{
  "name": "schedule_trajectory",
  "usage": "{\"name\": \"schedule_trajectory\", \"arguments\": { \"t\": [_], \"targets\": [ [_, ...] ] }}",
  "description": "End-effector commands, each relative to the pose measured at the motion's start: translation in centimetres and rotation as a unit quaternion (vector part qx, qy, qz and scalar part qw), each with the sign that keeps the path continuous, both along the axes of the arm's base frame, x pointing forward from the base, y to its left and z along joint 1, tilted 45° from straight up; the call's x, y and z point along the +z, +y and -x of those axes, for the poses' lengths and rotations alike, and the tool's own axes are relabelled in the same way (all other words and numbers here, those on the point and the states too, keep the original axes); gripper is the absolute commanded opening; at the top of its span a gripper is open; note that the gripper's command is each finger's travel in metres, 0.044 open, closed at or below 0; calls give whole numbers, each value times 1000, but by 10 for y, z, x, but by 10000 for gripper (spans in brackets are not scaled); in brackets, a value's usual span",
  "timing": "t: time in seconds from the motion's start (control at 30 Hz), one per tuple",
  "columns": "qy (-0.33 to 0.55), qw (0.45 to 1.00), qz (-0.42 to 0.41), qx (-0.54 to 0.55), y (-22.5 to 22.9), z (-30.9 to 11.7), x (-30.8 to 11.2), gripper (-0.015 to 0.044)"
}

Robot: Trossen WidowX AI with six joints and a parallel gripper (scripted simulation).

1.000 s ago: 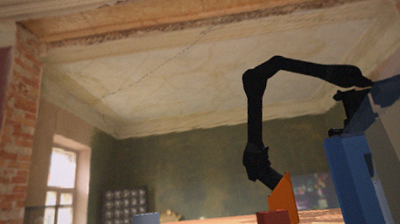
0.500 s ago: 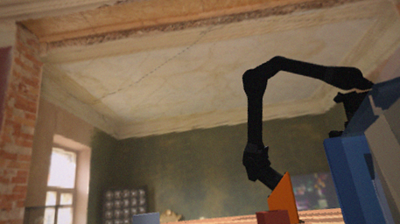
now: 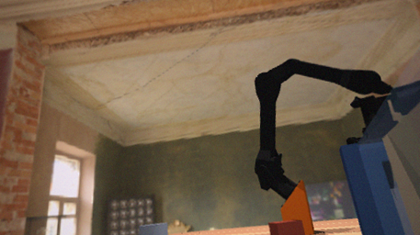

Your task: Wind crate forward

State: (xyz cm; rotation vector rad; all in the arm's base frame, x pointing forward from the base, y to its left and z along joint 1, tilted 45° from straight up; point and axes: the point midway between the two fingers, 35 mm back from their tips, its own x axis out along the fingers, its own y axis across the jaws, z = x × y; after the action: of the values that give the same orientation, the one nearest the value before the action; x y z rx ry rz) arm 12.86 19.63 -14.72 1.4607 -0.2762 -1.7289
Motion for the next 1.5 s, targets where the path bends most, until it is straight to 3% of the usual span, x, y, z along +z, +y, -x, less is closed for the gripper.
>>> {"name": "schedule_trajectory", "arguments": {
  "t": [0.0, 1.47],
  "targets": [
    [-8, 1000, 2, -3, -2, -1, -4, 0],
    [-25, 999, 0, -22, -1, 0, -5, 0]
  ]
}}
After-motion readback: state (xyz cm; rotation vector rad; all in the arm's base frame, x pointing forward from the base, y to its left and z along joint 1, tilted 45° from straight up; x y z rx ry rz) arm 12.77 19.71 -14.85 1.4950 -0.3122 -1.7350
